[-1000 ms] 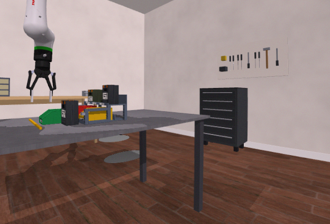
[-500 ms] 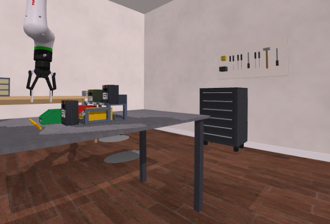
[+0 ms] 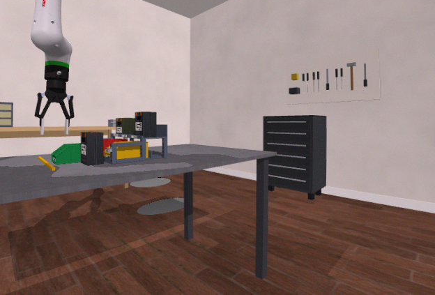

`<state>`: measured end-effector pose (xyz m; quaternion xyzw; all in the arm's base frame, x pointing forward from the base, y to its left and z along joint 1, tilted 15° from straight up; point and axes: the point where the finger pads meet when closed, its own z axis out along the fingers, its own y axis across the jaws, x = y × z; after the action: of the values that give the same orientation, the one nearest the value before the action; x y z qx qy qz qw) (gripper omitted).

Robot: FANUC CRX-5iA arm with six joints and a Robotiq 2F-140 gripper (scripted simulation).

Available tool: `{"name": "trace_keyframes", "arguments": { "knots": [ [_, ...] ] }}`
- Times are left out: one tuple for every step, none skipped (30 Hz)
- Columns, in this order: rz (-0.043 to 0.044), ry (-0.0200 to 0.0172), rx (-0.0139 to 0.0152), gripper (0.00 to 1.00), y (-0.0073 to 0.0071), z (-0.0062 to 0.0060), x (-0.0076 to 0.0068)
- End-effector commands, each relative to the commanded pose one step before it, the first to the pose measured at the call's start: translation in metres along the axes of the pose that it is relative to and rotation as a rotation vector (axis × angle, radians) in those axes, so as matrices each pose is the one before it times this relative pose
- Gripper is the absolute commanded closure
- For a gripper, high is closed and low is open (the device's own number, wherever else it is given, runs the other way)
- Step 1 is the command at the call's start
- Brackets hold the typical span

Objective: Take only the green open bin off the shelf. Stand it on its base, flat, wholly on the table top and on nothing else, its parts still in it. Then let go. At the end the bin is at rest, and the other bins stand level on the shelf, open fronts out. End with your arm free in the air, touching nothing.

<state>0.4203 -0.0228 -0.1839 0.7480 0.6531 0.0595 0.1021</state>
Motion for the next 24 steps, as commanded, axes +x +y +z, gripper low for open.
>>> {"name": "trace_keyframes", "arguments": {
  "knots": [
    [0.0, 0.04264, -0.02635, 0.43, -0.00015, 0.00016, -0.0002],
    [0.0, 0.0, 0.0, 0.43, 0.0, 0.0, 0.0],
    [0.0, 0.0, 0.0, 0.43, 0.0, 0.0, 0.0],
    [0.0, -0.03407, 0.02096, 0.43, 0.00018, -0.00015, 0.00019],
    [0.0, 0.00852, -0.00524, 0.43, -0.00004, 0.00004, -0.00005],
    [0.0, 0.00852, -0.00524, 0.43, -0.00004, 0.00004, -0.00005],
    [0.0, 0.00852, -0.00524, 0.43, -0.00004, 0.00004, -0.00005],
    [0.0, 0.00852, -0.00524, 0.43, -0.00005, 0.00004, -0.00005],
    [0.0, 0.0, 0.0, 0.43, 0.0, 0.0, 0.0],
    [0.0, 0.0, 0.0, 0.43, 0.0, 0.0, 0.0],
    [0.0, 0.0, 0.0, 0.43, 0.0, 0.0, 0.0],
    [0.0, 0.0, 0.0, 0.43, 0.0, 0.0, 0.0],
    [0.0, 0.0, 0.0, 0.43, 0.0, 0.0, 0.0],
    [0.0, 0.0, 0.0, 0.43, 0.0, 0.0, 0.0],
    [0.0, 0.0, 0.0, 0.43, 0.0, 0.0, 0.0],
    [0.0, 0.0, 0.0, 0.43, 0.0, 0.0, 0.0],
    [0.0, 0.0, 0.0, 0.43, 0.0, 0.0, 0.0],
    [0.0, 0.0, 0.0, 0.43, 0.0, 0.0, 0.0],
    [0.0, 0.0, 0.0, 0.43, 0.0, 0.0, 0.0],
    [0.0, 0.0, 0.0, 0.43, 0.0, 0.0, 0.0],
    [0.0, -0.03407, 0.02096, 0.43, 0.00018, -0.00015, 0.00019],
    [0.0, 0.00852, -0.00524, 0.43, -0.00004, 0.00004, -0.00005],
    [0.0, 0.00852, -0.00524, 0.43, -0.00004, 0.00004, -0.00005],
    [0.0, 0.00852, -0.00524, 0.43, -0.00004, 0.00004, -0.00005]
  ]
}}
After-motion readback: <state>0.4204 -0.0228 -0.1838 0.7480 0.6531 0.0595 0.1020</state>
